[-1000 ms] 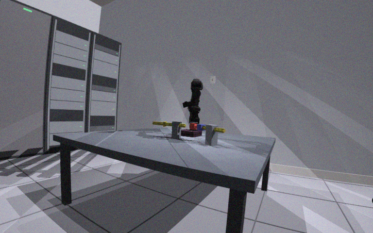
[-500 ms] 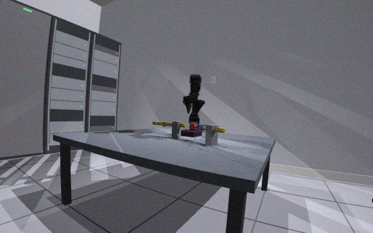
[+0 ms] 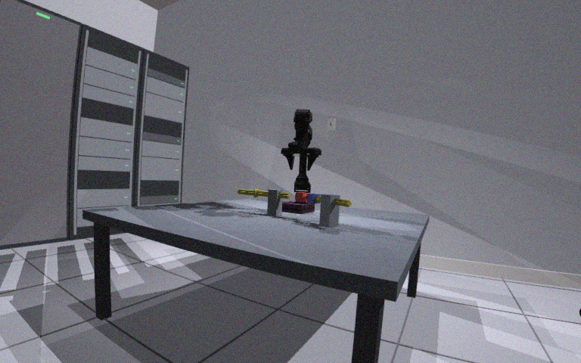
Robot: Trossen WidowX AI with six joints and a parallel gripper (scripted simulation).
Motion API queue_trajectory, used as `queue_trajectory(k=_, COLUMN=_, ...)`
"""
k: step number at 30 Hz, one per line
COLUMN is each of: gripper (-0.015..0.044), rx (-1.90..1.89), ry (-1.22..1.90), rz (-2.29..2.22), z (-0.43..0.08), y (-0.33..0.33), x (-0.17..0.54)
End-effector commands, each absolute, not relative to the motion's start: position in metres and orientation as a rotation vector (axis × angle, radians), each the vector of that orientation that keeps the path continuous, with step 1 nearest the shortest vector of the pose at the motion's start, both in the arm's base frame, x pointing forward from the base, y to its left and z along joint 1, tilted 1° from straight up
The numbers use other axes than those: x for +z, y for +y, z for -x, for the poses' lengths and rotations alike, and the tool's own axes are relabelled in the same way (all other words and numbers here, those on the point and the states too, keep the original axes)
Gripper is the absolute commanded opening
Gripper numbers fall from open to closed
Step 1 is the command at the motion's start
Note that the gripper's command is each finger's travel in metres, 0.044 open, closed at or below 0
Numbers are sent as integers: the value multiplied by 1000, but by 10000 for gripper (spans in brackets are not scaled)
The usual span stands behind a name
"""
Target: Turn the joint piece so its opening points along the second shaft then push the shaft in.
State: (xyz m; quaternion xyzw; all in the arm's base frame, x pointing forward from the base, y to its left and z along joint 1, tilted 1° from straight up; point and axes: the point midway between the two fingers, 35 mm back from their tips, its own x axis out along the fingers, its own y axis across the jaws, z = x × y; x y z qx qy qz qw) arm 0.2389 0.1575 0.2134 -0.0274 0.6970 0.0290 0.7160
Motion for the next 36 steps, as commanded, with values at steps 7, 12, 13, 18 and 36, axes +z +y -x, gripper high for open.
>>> queue_trajectory(k=7, gripper=440, rx=-17, ry=1574, rz=-85, z=-242, y=149, x=209)
queue_trajectory(k=12, gripper=440, rx=-110, ry=1608, rz=-244, z=-245, y=139, x=201)
queue_trajectory(k=13, gripper=440, rx=-129, ry=1614, rz=-276, z=-246, y=138, x=200)
queue_trajectory(k=18, gripper=440, rx=-224, ry=1641, rz=-437, z=-248, y=128, x=193)
queue_trajectory(k=36, gripper=440, rx=-574, ry=1685, rz=-1023, z=-255, y=95, x=170)
